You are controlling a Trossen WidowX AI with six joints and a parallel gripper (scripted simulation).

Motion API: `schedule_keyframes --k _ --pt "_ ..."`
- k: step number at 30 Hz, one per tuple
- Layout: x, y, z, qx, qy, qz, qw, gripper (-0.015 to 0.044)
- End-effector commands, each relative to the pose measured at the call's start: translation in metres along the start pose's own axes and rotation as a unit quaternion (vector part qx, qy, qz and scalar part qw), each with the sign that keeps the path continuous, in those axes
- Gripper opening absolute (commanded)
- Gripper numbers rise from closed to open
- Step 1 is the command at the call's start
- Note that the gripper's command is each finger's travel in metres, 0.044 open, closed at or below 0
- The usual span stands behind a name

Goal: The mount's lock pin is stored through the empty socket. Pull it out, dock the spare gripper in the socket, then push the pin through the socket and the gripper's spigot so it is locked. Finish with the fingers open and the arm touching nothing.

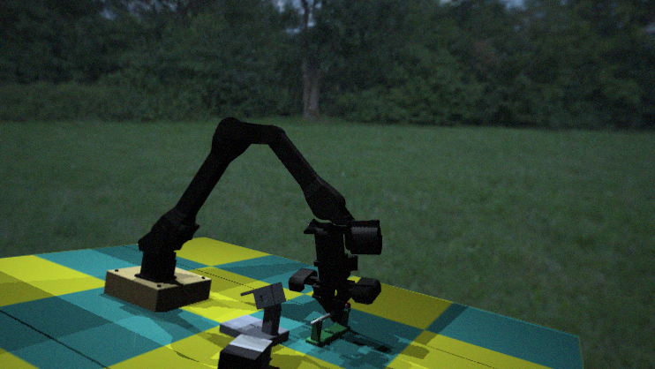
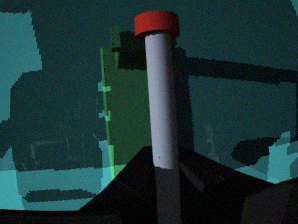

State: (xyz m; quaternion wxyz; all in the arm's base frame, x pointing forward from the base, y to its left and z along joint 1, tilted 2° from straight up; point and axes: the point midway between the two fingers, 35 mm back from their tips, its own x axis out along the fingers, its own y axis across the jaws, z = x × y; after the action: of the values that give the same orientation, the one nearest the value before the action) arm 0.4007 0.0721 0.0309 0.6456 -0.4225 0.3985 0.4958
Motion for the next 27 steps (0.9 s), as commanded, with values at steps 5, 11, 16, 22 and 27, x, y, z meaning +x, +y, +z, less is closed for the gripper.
schedule_keyframes --k 5,11,16,22,27 --pt "0.001 0.0 0.0 -0.002 0.0 -0.001 1.0 0.0" --pt "0.001 0.0 0.0 -0.002 0.0 -0.001 1.0 0.0053" --pt "0.001 0.0 0.0 -0.002 0.0 -0.001 1.0 0.0184" --pt "-0.002 0.0 0.001 -0.002 0.0 0.0 1.0 0.0341" --pt "-0.013 0.001 0.003 -0.001 0.001 0.004 1.0 0.044"
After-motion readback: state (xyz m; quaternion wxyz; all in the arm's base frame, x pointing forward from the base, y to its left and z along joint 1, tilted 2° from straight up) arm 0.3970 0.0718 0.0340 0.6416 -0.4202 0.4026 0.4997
